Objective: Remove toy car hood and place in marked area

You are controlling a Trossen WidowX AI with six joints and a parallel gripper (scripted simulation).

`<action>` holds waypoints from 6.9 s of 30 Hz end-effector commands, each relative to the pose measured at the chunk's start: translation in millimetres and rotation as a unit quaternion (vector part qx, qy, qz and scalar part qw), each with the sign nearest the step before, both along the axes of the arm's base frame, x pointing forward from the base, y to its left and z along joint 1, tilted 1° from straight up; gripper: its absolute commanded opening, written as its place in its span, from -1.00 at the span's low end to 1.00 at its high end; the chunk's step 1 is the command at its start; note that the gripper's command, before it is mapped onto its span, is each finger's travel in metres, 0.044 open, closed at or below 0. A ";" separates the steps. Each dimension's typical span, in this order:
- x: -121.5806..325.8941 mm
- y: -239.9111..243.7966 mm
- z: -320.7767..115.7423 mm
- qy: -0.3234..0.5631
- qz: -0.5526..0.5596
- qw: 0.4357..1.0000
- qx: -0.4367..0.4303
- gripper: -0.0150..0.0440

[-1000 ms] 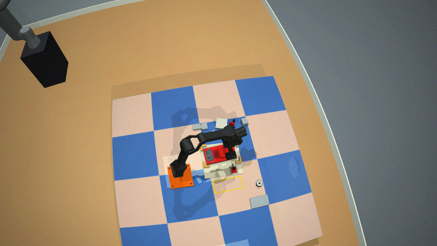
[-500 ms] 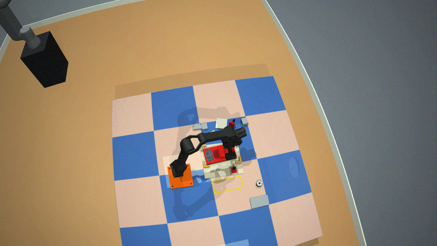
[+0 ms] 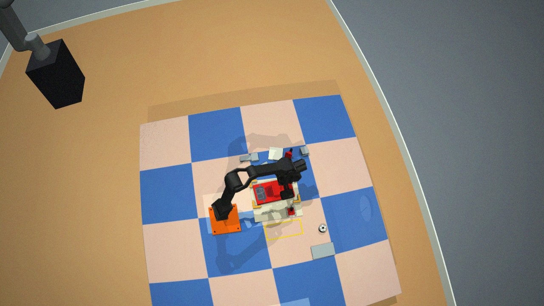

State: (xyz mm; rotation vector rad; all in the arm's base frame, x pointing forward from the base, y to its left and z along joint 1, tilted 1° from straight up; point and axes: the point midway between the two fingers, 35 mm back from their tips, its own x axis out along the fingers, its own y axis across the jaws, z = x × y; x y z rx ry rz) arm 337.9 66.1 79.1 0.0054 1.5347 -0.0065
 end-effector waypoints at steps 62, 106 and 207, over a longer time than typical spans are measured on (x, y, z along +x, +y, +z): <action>0.2 -0.1 -3.4 0.001 0.000 1.000 0.000 -0.49; -1.9 0.0 58.1 0.001 0.000 1.000 -0.001 -0.49; -39.9 -214.9 36.7 0.002 0.000 1.000 -0.009 -0.49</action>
